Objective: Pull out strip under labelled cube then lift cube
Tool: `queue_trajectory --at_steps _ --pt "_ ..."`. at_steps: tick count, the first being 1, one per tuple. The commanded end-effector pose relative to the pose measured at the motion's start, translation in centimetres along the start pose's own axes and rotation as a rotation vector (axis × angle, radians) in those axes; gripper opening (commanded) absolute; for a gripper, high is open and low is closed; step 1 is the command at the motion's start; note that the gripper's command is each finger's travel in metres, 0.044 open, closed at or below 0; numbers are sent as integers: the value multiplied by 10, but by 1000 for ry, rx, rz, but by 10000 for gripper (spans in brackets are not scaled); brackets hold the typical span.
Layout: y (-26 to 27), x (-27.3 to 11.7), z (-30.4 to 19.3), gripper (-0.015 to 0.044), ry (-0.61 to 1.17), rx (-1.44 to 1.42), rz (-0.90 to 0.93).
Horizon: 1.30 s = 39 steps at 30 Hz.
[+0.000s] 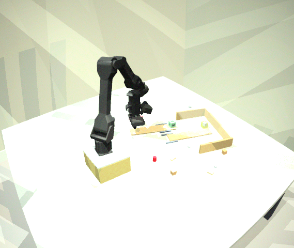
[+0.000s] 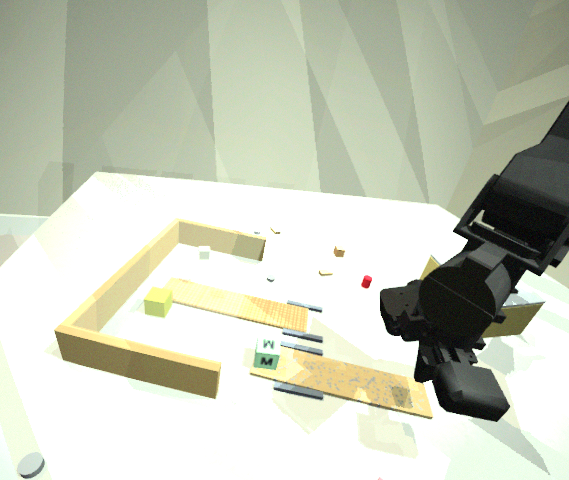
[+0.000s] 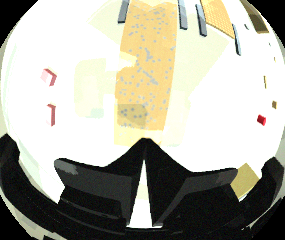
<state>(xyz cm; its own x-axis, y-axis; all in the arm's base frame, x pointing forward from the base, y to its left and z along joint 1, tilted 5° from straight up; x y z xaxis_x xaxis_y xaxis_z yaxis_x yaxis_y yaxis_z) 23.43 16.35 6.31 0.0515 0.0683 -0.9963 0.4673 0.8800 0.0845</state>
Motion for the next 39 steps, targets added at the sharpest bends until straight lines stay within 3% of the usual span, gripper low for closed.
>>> queue_trajectory --at_steps 1,2,8,19,39 --pt "6 -19 4 0 -3 -4 17" --pt "6 -19 4 0 -3 -4 17" --pt "13 -21 28 158 -7 -140 17" --pt "22 -27 75 440 -11 -144 18" --pt "41 -40 160 440 -18 -144 19"
Point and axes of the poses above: the point midway between the two fingers, 35 mm back from their tips, its own x axis out along the fingers, its own y axis across the jaws, z = x × y, the point moved 6 cm from there along -x, back along the fingers, and after that the axes turned 13 degrees about x, right-handed, at the moved point
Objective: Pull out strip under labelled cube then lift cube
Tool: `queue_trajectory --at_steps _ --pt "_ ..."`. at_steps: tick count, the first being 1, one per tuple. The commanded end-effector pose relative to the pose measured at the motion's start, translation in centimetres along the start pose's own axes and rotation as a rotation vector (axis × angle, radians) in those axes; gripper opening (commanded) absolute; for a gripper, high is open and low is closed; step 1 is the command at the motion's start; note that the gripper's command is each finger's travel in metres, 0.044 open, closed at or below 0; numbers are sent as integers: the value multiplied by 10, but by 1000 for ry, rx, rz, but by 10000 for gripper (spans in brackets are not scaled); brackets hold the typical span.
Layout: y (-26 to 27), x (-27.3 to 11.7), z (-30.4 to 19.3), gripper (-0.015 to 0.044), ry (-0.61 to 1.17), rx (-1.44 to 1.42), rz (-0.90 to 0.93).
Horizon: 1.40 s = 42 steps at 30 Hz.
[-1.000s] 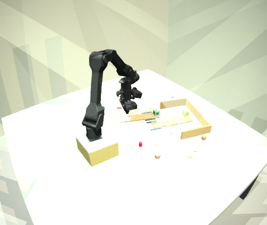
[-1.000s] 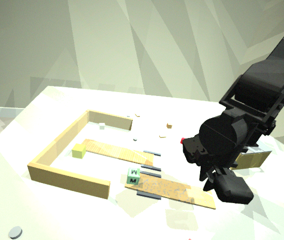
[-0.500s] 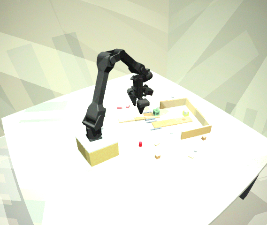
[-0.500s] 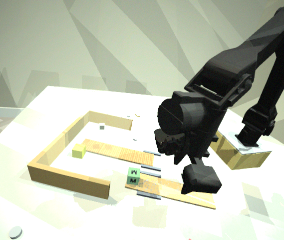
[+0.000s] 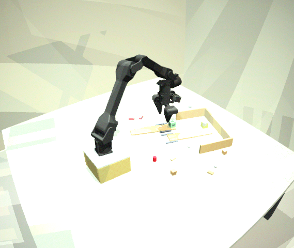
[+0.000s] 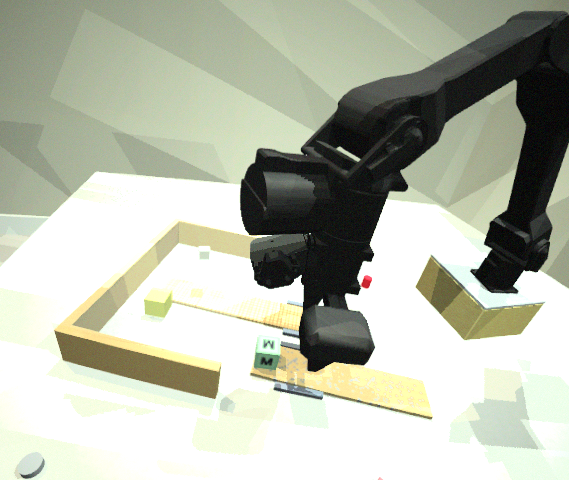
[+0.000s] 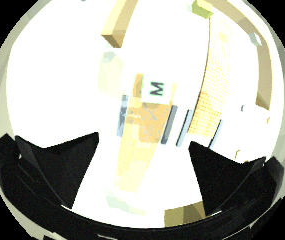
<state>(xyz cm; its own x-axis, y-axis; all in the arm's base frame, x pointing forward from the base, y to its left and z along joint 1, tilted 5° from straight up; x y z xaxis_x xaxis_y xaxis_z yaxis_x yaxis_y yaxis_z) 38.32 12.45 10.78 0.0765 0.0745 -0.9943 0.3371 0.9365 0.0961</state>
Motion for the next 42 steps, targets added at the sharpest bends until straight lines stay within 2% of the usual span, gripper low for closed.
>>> queue_trajectory --at_steps 1,9,16,17,42 --pt "1 -1 14 440 2 -3 3" --pt "4 -4 46 440 -1 -3 3" --pt "4 4 47 256 -1 -3 3" --pt "4 6 47 250 -1 -3 3" --pt "3 47 47 250 -1 -3 3"
Point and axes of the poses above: the point midway between the two fingers, 35 mm back from their tips, its own x axis out along the fingers, its own y axis across the jaws, z = x × y, the point moved 6 cm from there along -x, back along the fingers, and after that the axes turned 13 degrees about x, right-handed, at the moved point
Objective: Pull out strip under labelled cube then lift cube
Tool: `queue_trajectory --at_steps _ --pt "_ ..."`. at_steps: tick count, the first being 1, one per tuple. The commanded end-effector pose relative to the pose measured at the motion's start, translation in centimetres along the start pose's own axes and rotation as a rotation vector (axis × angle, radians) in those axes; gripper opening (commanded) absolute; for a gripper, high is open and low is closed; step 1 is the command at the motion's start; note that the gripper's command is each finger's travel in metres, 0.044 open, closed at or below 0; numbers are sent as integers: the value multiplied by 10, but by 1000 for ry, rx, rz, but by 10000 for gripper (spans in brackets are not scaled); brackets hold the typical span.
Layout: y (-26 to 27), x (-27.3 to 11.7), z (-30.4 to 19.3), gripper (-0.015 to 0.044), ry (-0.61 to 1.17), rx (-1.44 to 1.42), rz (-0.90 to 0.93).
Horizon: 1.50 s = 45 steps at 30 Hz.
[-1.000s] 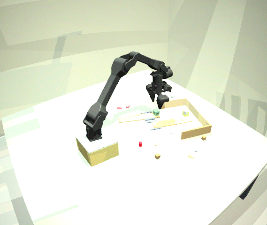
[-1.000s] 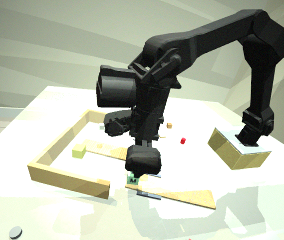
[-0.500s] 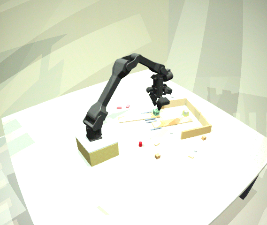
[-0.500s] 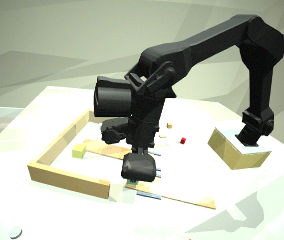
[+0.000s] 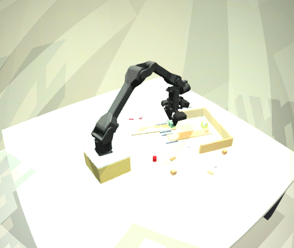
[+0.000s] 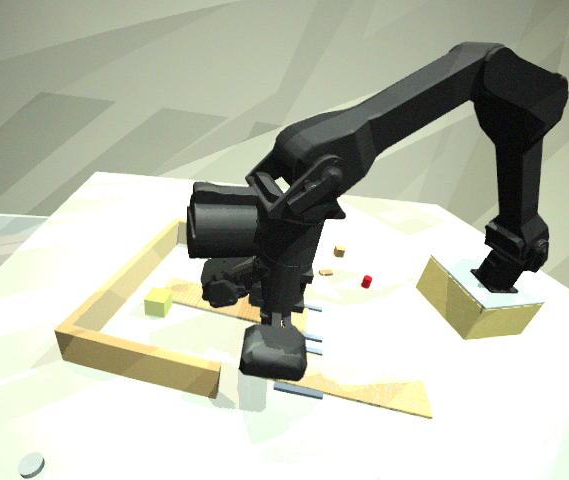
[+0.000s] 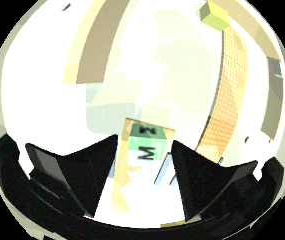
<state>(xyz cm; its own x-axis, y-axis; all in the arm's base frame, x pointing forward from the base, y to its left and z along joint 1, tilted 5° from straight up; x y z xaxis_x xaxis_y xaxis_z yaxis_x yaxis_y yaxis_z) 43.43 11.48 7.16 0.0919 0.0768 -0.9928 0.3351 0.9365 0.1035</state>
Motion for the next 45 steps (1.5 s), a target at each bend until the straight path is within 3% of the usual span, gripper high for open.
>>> queue_trajectory --at_steps 1,9,13,18,23,45 --pt "-1 9 -3 250 13 -2 -4" --pt "-2 12 -3 250 13 -2 -4" --pt "-1 10 -1 145 6 0 -4" --pt "-1 10 -1 112 6 0 -4" --pt "0 6 -4 0 -3 -30 -8" --pt "-40 -34 -56 0 17 -1 -8"
Point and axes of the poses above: the point midway between the two fingers, 35 mm back from their tips, its own x axis out along the fingers, its own y axis across the jaws, z = x × y, the point moved 6 cm from there along -x, back along the fingers, and after that the axes turned 13 degrees about x, right-handed, at the moved point
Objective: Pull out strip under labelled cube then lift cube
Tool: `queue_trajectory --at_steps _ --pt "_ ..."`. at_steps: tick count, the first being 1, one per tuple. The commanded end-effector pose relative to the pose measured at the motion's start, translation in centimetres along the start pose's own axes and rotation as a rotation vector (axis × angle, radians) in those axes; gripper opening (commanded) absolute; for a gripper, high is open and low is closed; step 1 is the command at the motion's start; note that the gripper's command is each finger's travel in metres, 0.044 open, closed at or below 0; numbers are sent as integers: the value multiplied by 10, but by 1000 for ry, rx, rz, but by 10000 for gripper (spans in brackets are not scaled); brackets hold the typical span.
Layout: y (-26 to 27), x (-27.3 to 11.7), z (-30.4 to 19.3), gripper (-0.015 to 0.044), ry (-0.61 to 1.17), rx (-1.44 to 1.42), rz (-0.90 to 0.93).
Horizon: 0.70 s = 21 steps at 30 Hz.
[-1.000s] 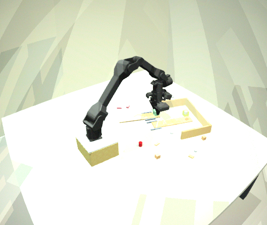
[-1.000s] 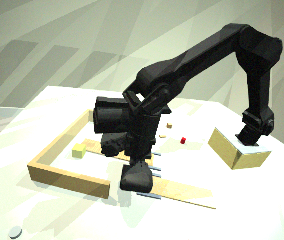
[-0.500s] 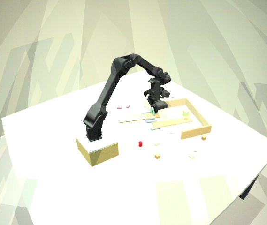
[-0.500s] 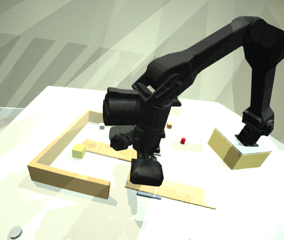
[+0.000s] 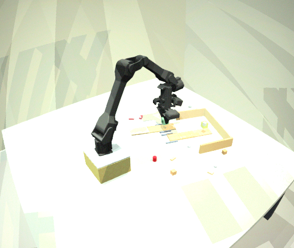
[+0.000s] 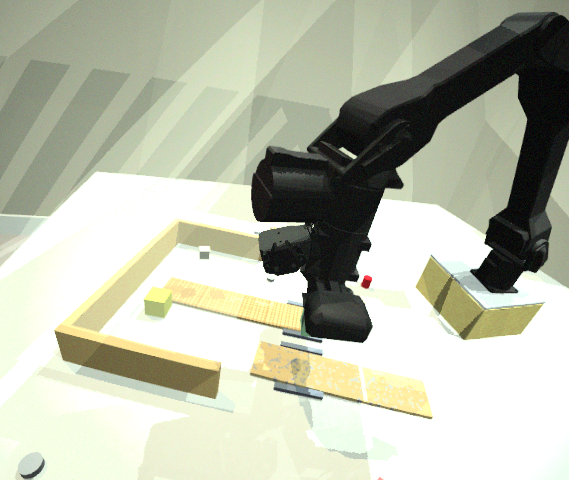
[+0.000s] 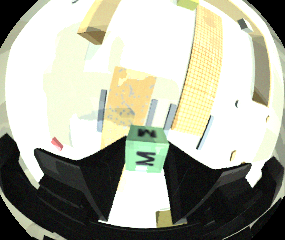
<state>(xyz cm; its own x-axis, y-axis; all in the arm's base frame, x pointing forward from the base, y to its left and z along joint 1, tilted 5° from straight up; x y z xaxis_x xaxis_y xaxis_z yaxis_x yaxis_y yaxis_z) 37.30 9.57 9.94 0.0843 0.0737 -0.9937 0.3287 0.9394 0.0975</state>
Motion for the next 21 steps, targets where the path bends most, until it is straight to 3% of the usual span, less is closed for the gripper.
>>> queue_trajectory --at_steps 1,21 --pt "-6 1 -9 0 11 6 -2" --pt "-46 2 -68 0 16 6 -6"
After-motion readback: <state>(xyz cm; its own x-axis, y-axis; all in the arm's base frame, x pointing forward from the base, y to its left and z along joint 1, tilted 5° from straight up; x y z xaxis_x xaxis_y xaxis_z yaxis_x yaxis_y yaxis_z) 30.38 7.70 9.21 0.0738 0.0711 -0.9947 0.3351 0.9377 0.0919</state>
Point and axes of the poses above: the point midway between the two fingers, 35 mm back from their tips, its own x axis out along the fingers, its own y axis across the jaws, z = x × y, the point moved 6 cm from there along -x, back along the fingers, and after that the axes turned 13 degrees about x, right-handed, at the moved point
